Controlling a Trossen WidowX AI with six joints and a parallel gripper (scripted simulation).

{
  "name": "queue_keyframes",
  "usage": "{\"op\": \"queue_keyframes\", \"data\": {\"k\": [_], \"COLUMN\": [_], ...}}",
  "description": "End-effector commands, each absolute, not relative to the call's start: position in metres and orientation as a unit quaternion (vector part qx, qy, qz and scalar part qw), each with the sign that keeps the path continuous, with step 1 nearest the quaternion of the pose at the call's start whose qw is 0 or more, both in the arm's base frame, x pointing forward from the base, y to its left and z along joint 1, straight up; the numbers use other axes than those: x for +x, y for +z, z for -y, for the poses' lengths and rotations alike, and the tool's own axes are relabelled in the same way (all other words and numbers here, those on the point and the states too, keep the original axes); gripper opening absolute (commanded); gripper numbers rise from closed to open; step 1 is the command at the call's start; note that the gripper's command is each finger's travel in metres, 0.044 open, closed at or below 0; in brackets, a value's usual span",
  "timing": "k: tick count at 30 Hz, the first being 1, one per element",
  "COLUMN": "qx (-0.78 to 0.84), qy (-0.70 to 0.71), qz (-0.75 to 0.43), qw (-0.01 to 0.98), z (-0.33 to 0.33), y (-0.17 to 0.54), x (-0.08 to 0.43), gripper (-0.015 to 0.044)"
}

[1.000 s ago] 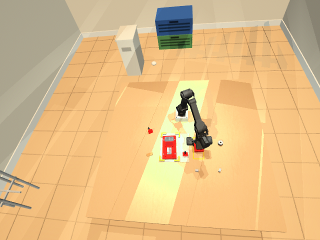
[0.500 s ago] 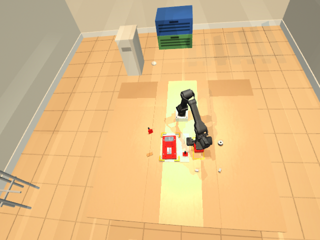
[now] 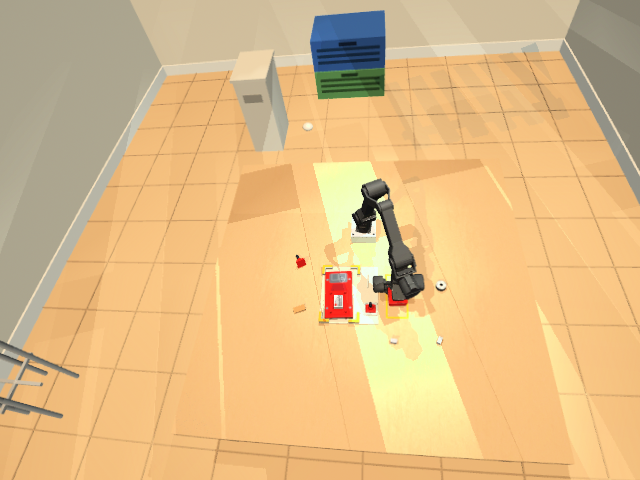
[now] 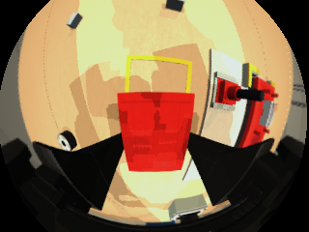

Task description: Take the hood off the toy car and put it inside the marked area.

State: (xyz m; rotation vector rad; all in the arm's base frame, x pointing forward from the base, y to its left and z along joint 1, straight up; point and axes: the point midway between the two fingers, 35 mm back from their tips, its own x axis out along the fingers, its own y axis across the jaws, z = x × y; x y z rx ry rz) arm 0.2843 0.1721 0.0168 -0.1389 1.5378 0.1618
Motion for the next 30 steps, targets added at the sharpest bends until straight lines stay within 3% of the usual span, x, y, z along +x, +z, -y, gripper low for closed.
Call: {"op": "queue_keyframes", "data": {"k": [1,15,30], "qx": [-0.062,-0.062,-0.063], "qy": [0.071,0.071,0.073], "qz": [-0.694,-0.694,-0.694], "qw": [0.714,0.714,0.714], "z": [-0.1718,-0.1719,-0.1722], "y": [0.0148,0.0079,0.0094], "x": [0.2845,0.2846,0.2844], "gripper": [0.0,0.0,0.0394]}}
